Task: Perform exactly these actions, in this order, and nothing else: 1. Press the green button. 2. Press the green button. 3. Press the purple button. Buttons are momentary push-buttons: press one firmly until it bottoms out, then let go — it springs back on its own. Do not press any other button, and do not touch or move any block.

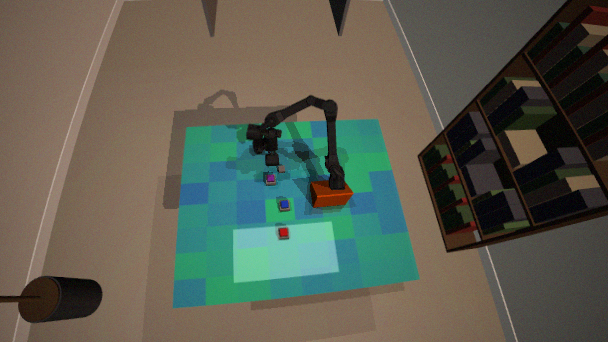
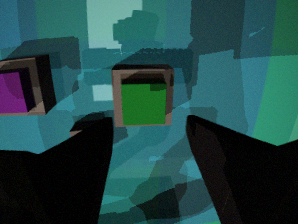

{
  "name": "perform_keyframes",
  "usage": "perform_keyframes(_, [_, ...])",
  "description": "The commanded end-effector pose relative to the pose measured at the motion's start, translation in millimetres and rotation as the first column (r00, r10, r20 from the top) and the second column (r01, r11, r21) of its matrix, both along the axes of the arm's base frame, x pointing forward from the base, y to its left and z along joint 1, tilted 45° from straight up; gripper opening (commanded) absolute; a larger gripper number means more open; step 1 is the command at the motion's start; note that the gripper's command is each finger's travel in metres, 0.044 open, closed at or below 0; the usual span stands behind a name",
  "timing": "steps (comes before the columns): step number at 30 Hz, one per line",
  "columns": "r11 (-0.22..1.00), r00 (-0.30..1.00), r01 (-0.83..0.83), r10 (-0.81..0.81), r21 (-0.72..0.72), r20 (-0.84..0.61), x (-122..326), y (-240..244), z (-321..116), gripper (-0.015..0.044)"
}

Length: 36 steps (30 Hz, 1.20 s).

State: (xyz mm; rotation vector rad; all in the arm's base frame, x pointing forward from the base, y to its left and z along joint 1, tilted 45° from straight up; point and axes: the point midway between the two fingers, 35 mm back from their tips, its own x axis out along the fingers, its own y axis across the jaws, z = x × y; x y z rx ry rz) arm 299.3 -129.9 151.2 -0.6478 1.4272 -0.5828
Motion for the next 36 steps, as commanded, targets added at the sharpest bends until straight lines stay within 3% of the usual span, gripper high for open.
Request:
perform_keyframes(1, [1.000, 1.000, -0.008, 0.008, 0.003, -0.002, 0, -1, -3, 0.0020])
perform_keyframes(36, [1.000, 1.000, -0.008, 0.008, 0.002, -0.002, 2, -25, -26, 0.0020])
